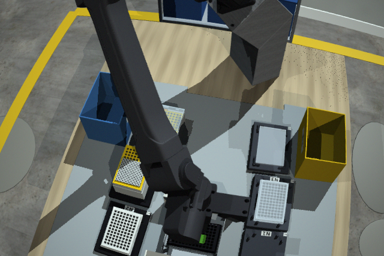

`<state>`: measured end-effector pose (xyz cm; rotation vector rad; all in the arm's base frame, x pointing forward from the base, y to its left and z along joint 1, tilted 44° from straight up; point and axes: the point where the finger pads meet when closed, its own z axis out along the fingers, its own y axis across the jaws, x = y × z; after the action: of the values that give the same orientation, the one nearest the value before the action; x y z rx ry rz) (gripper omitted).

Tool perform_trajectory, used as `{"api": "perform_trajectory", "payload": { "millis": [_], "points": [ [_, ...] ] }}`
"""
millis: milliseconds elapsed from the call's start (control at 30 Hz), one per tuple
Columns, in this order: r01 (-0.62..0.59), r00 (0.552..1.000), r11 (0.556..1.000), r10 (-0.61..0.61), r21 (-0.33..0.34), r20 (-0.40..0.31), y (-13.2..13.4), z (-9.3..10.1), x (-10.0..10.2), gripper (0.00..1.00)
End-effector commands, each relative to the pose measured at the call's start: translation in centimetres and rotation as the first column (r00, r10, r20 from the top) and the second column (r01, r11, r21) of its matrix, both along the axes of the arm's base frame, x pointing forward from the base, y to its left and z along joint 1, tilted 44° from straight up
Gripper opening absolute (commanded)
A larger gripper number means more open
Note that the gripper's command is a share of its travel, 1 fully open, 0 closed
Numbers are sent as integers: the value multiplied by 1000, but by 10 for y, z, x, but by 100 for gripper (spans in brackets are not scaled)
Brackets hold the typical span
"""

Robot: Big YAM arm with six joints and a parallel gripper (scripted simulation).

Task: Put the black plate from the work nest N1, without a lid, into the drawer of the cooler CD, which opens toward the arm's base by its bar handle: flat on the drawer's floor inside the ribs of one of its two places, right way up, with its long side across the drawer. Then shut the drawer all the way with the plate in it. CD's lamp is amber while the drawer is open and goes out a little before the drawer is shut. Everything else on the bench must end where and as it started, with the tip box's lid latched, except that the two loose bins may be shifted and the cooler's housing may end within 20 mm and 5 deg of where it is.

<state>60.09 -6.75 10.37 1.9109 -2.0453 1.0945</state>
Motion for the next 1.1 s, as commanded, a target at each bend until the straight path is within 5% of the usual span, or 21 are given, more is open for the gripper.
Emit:
{"api": "perform_trajectory", "payload": {
  "millis": [0,233,267,600,1067],
  "points": [
    [-14,998,1000,14,9,59,16,29,5,100],
    [-14,998,1000,14,9,59,16,29,5,100],
    [-19,998,1000,18,8,63,19,23,1,0],
    [3,999,1000,-4,4,51,-7,1,-35,0],
    [-6,999,1000,6,2,45,-10,-26,-75,0]
  ]
}}
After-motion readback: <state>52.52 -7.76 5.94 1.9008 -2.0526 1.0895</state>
